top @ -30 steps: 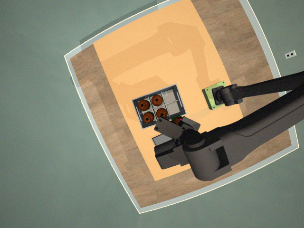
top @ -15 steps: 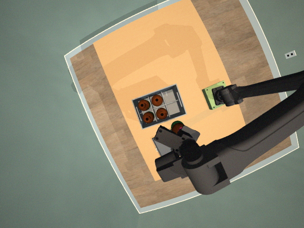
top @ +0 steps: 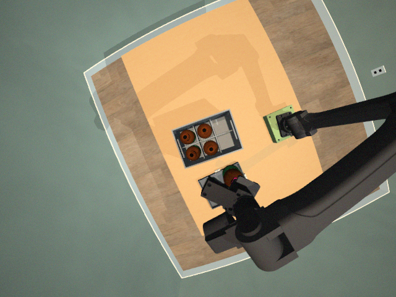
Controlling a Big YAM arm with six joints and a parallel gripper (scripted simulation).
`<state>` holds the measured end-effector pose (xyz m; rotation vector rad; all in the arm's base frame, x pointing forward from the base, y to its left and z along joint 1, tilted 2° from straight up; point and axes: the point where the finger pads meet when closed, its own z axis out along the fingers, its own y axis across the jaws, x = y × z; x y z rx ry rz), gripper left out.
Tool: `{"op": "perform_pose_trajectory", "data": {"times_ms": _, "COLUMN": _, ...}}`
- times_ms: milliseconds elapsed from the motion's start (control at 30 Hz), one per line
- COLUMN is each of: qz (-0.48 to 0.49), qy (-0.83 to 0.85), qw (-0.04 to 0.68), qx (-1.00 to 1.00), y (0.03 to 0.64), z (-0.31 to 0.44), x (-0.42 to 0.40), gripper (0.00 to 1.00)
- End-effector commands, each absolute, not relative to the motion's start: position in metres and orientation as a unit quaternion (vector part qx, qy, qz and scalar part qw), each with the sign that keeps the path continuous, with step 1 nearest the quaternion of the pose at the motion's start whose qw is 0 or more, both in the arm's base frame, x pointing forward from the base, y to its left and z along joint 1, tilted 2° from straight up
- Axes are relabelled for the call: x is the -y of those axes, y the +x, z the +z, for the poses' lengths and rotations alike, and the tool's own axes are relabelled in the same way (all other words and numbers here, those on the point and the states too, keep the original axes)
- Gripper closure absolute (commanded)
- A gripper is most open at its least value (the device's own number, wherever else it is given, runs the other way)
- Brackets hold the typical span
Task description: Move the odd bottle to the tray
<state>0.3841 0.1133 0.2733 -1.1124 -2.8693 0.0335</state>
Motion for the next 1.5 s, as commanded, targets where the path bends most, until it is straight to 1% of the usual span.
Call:
{"op": "perform_pose_trajectory", "data": {"times_ms": 0, "qz": -0.017, "qy": -0.367, "qw": -0.004, "qx": 0.93, "y": 0.409, "z": 0.307, "x": -0.133, "gripper": 1.0}}
{"op": "perform_pose_trajectory", "data": {"times_ms": 1267, "qz": -0.015, "qy": -0.367, "qw": 0.003, "qx": 0.93, "y": 0.425, "z": 0.306, "x": -0.207, "gripper": 1.0}}
{"op": "perform_pose_trajectory", "data": {"times_ms": 1300, "qz": -0.026, "qy": -0.367, "qw": -0.007, "qx": 0.93, "y": 0.421, "z": 0.32, "x": -0.206, "gripper": 1.0}}
{"op": "perform_pose_trajectory", "data": {"times_ms": 1367, "qz": -0.015, "qy": -0.367, "qw": 0.003, "qx": 0.93, "y": 0.426, "z": 0.307, "x": -0.212, "gripper": 1.0}}
{"op": "perform_pose_trajectory", "data": {"times_ms": 1467, "qz": -0.015, "qy": -0.367, "qw": 0.004, "qx": 0.93, "y": 0.428, "z": 0.306, "x": -0.216, "gripper": 1.0}}
